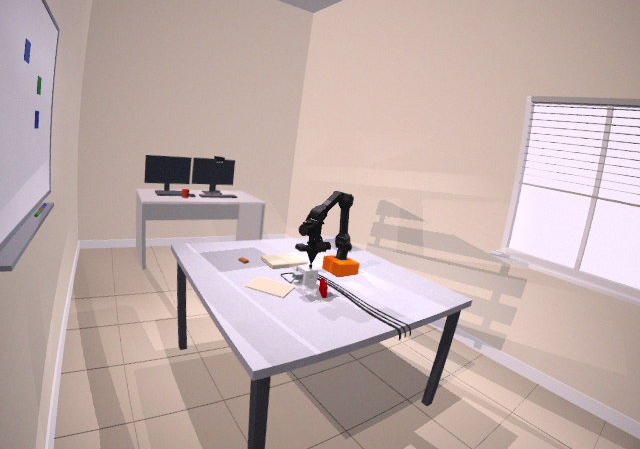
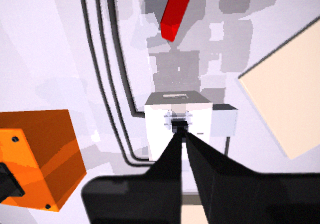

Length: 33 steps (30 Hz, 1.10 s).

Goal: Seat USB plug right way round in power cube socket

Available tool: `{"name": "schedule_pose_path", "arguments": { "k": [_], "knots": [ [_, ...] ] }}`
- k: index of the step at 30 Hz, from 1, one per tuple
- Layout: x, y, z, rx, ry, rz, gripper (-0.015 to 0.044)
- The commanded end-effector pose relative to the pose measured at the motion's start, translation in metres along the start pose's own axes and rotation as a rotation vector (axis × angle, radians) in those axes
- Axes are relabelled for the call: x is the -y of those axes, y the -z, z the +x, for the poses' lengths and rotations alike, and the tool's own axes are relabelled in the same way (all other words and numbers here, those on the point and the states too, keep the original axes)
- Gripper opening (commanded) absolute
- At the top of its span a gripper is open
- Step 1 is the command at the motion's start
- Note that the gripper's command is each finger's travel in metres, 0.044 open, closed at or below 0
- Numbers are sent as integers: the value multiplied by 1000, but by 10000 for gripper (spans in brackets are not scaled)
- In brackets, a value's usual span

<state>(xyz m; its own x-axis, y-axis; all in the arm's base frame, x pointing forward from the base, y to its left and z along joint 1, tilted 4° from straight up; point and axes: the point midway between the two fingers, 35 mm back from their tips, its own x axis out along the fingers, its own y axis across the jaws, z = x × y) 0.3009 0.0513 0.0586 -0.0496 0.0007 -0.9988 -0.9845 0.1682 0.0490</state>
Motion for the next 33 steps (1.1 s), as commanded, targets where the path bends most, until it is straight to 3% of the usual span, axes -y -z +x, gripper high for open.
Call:
{"name": "schedule_pose_path", "arguments": {
  "k": [1, 33],
  "knots": [
    [0, 0, 1, 0, 0, -6, 0],
    [0, 0, 5, 0, 0, -6, 0]
  ]
}}
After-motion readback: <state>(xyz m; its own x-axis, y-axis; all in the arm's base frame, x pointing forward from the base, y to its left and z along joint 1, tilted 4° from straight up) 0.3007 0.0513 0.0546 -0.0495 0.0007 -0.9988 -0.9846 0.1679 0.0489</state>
